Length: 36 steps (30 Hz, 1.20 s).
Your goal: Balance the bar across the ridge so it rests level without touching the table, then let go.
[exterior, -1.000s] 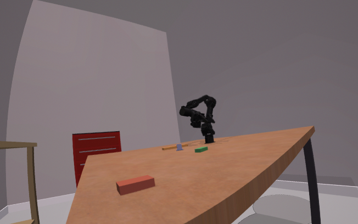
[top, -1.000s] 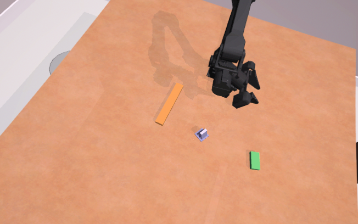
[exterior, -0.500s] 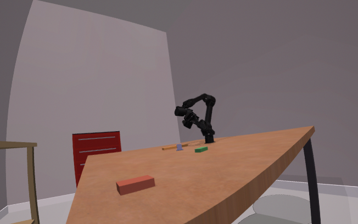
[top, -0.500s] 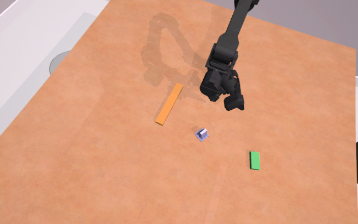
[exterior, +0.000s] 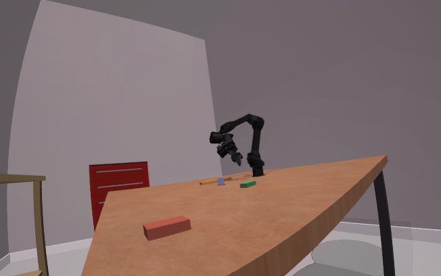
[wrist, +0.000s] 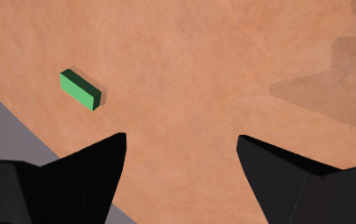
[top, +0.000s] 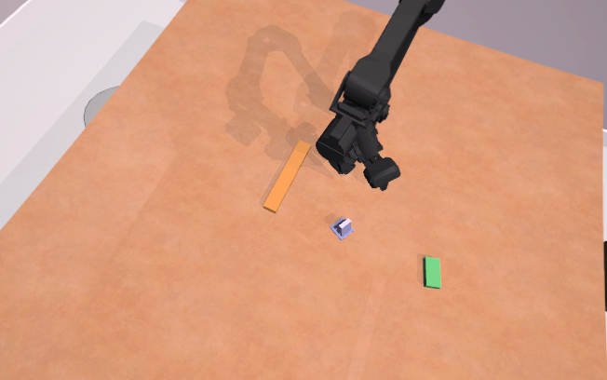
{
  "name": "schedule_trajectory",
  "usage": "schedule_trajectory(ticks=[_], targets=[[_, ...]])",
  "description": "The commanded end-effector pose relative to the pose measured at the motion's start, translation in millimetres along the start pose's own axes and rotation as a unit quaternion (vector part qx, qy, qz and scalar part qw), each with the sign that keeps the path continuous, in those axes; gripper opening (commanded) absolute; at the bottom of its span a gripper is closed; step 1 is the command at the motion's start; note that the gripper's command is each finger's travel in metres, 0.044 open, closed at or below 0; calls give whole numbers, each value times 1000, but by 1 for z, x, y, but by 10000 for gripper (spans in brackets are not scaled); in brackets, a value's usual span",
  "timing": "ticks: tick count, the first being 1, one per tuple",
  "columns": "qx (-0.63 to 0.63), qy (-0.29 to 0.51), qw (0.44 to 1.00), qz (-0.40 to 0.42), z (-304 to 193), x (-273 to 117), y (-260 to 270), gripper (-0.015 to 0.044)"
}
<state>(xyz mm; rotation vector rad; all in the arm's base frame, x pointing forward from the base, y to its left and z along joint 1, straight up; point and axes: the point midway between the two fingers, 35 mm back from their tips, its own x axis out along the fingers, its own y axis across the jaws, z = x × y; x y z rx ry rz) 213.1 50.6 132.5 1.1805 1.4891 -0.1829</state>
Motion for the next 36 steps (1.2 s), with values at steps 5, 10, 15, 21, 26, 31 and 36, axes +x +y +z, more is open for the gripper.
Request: schedule_trajectory(ticks=[5,10,15,21,26,31,36], targets=[[-79,-45,995,-39,29,-11,-11,315],[-130,-68,987,-71,47,-20,-20,315],[-178,-85,975,-106,64,-30,-31,315],[-234,-96,955,-153,83,-43,-45,315],[-278,-97,936,-193,97,-55,-58,315],[-320,-91,914,-234,110,-67,-72,315],[-359,-78,889,-274,122,-80,-87,315]])
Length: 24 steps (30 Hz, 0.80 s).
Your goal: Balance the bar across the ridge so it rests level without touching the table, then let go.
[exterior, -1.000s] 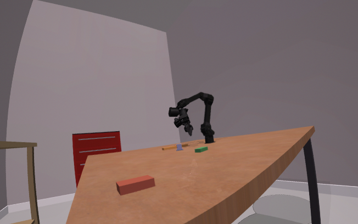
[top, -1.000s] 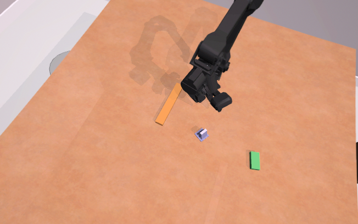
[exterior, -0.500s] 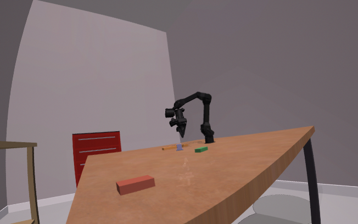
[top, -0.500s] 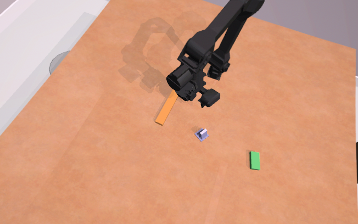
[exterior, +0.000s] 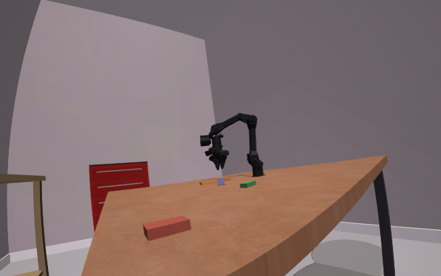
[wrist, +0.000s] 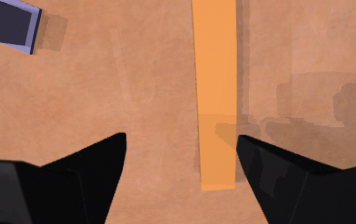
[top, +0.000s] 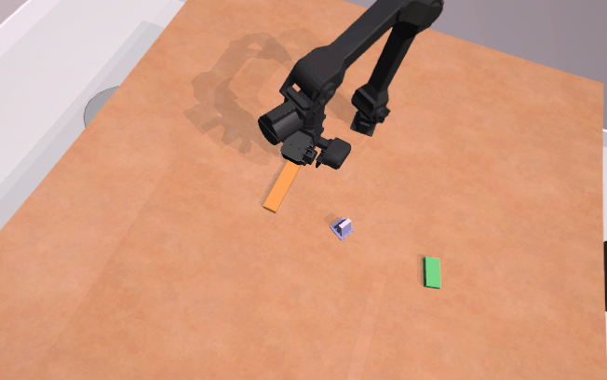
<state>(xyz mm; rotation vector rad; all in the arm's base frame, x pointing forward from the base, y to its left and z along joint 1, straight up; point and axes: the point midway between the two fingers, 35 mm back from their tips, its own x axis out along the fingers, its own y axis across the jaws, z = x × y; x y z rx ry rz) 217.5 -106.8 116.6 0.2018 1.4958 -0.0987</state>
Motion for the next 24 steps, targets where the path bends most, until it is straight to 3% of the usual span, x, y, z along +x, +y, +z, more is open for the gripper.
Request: schedule_trajectory(ticks=[1,8,17,24], targets=[[-37,12,999,-24,0,-2,-17,315],[-62,22,997,-40,-2,-1,-28,315],[-62,22,997,-40,-3,41,-32,315],[-62,22,997,-40,-3,45,-32,315]])
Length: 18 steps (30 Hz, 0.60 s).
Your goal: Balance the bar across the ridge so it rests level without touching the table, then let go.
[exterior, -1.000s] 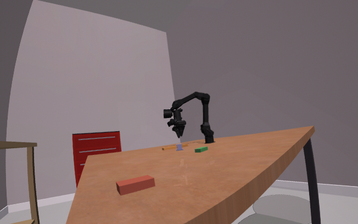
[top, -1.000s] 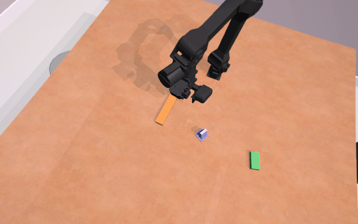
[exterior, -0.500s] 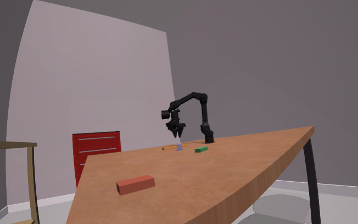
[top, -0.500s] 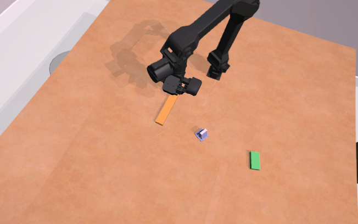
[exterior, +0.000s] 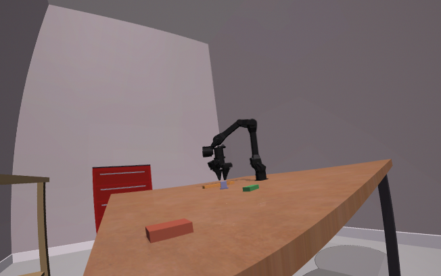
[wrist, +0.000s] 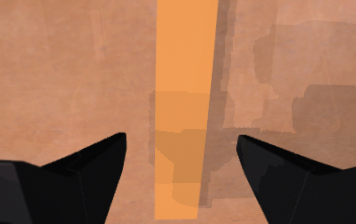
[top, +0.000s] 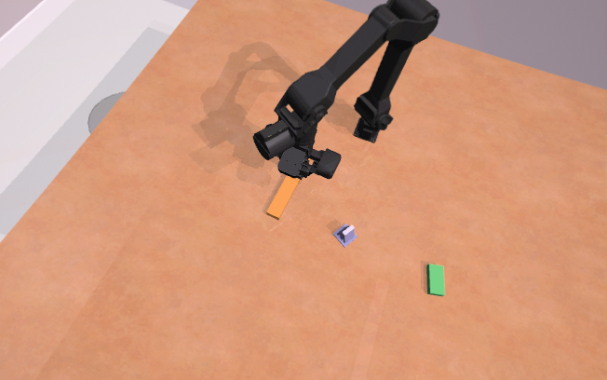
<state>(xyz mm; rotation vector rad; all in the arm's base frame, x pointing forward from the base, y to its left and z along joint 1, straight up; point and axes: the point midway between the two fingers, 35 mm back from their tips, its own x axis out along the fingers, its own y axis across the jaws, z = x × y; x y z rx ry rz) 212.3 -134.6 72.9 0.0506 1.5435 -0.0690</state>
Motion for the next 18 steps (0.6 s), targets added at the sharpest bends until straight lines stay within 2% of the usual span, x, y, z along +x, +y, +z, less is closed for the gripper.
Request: schedule_trajectory(ticks=[1,18], targets=[[-3,2,1000,-1,-1,5,0,315],[-3,2,1000,-1,-1,27,0,315]])
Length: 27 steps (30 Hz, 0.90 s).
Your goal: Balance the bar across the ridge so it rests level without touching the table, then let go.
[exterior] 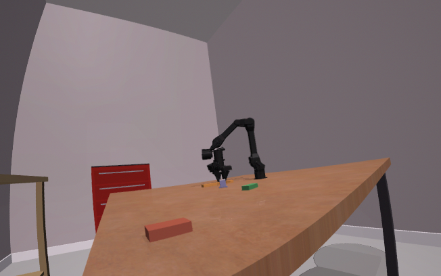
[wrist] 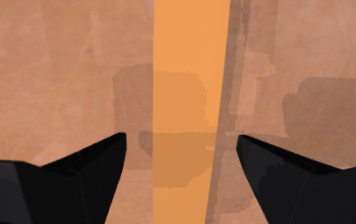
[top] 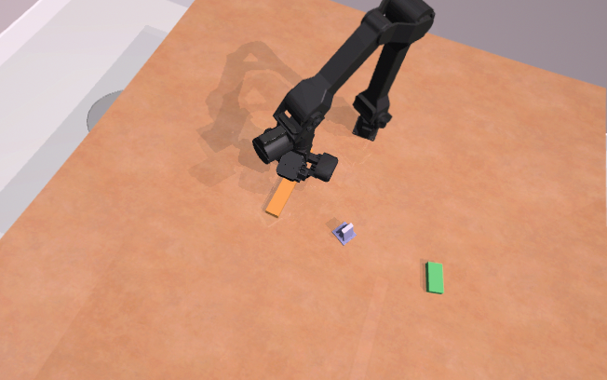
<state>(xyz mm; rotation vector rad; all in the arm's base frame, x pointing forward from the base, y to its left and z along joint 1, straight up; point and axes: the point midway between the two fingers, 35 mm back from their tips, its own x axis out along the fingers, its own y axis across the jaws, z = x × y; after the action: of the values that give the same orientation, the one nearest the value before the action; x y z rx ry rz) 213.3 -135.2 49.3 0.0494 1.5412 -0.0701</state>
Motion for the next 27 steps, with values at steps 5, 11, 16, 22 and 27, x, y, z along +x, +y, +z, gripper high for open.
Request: schedule_trajectory(ticks=[5,11,16,22,27], targets=[[-3,4,1000,0,-2,3,0,315],[-3,4,1000,0,-2,3,0,315],[0,2,1000,1,-1,2,1,184],[0,2,1000,1,-1,2,1,124],[0,2,1000,1,-1,1,0,52]])
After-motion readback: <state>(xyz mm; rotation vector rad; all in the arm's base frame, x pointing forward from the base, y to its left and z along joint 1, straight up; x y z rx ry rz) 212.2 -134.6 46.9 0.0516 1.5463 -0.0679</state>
